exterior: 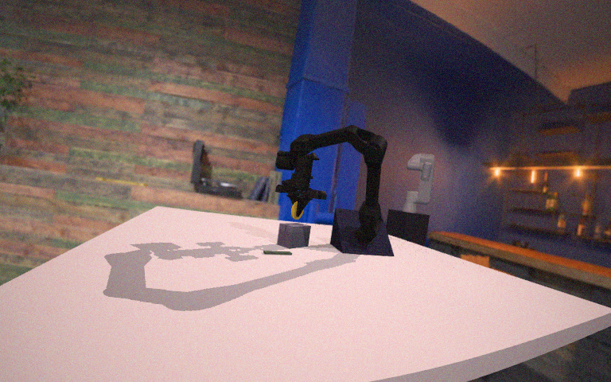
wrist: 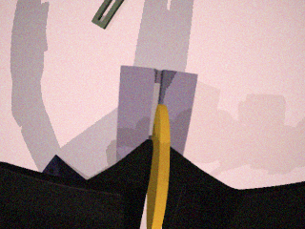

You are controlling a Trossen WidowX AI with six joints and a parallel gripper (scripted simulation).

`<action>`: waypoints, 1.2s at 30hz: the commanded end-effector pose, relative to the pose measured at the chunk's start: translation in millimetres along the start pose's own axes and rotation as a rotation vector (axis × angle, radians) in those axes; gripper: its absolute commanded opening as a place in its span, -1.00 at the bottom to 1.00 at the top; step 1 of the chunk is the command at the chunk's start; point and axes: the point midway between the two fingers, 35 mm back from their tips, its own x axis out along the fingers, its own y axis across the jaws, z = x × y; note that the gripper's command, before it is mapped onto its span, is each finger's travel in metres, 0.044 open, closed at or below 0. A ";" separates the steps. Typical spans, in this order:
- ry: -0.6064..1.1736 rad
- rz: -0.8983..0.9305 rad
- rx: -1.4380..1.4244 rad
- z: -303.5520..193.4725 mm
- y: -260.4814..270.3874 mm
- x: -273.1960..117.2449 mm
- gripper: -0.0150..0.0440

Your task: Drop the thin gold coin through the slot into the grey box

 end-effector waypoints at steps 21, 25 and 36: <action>-0.003 0.003 0.010 -0.3 1.0 13.1 -0.49; -0.003 0.003 0.010 -0.3 1.0 15.2 -0.49; 0.000 0.000 0.004 0.0 0.2 14.4 0.05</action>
